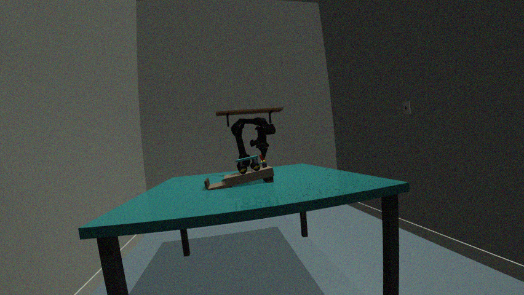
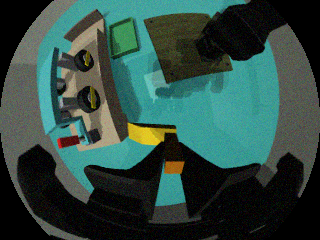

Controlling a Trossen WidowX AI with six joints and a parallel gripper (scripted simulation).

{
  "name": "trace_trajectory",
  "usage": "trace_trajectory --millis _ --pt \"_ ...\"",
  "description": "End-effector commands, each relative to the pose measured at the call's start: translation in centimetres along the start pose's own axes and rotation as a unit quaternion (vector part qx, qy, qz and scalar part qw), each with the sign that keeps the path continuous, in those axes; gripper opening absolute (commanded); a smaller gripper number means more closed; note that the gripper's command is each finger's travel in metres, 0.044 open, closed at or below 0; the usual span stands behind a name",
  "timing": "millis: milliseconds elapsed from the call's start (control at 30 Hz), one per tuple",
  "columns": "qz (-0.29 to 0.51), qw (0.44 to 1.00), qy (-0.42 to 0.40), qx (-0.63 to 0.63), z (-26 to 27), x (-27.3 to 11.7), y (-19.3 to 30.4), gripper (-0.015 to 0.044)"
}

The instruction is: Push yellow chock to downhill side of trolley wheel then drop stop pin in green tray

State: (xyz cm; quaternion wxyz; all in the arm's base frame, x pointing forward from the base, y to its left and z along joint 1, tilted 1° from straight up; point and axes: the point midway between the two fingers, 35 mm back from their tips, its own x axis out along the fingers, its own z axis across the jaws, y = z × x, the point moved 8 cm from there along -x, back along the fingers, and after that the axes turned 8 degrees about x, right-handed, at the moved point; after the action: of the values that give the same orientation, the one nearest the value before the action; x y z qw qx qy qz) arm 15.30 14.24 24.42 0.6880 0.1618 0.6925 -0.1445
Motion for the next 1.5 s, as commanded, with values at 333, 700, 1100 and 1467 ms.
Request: trace_trajectory --millis 333,700,1100,1467 --pt "0.002 1.000 -0.004 0.000 0.4 -3.9 0.4 0.0000" --pt "0.002 0.996 -0.003 -0.089 0.4 -3.9 0.3 0.0000" --pt "0.003 0.956 -0.003 -0.293 0.4 -4.0 0.3 0.0000" --pt "0.003 0.888 -0.003 -0.460 0.4 -4.0 0.3 0.0000"
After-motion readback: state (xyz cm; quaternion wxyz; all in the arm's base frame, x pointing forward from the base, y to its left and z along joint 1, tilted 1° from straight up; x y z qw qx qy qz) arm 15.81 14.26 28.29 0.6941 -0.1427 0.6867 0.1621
